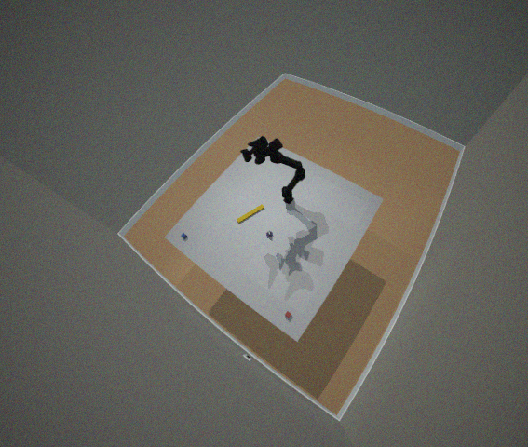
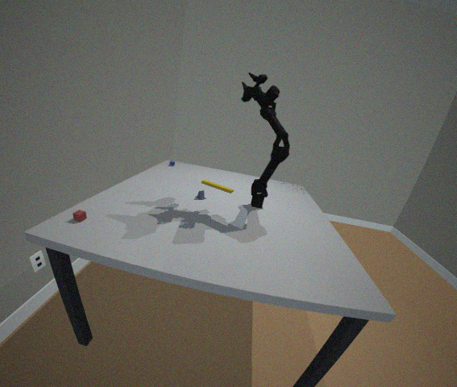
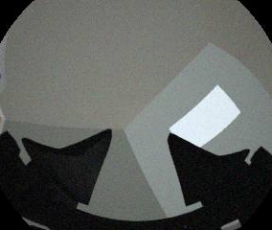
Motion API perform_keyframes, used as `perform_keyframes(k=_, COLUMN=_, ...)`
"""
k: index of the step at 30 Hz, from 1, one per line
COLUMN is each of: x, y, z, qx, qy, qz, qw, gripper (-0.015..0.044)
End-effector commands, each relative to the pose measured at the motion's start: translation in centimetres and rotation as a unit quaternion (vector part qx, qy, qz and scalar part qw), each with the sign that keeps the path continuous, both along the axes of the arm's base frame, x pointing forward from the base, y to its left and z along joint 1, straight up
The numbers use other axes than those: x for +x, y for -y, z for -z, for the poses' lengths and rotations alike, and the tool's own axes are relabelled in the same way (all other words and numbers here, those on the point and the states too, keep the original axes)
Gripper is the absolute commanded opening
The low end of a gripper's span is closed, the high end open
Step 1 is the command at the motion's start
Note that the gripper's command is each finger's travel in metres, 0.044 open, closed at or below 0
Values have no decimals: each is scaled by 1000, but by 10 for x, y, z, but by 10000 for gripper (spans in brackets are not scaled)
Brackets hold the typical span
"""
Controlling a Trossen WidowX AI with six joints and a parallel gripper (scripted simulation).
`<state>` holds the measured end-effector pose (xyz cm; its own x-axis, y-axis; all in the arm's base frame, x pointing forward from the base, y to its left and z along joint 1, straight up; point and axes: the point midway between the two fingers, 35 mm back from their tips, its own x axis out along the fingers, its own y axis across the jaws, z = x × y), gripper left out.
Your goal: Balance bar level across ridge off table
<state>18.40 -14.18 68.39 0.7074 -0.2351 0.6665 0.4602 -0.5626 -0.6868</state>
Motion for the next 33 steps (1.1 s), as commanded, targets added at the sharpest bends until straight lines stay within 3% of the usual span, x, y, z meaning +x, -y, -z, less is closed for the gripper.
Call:
perform_keyframes(k=1, x=34, y=43, z=36, qx=114, qy=-33, qz=-28, qw=993, gripper=315)
perform_keyframes(k=8, x=92, y=94, z=112, qx=310, qy=-89, qz=-70, qw=944, gripper=315)
perform_keyframes(k=15, x=142, y=121, z=203, qx=482, qy=-148, qz=-82, qw=860, gripper=315)
perform_keyframes(k=24, x=173, y=131, z=316, qx=681, qy=-187, qz=-41, qw=707, gripper=315)
perform_keyframes(k=33, x=178, y=114, z=423, qx=820, qy=-211, qz=54, qw=530, gripper=315)
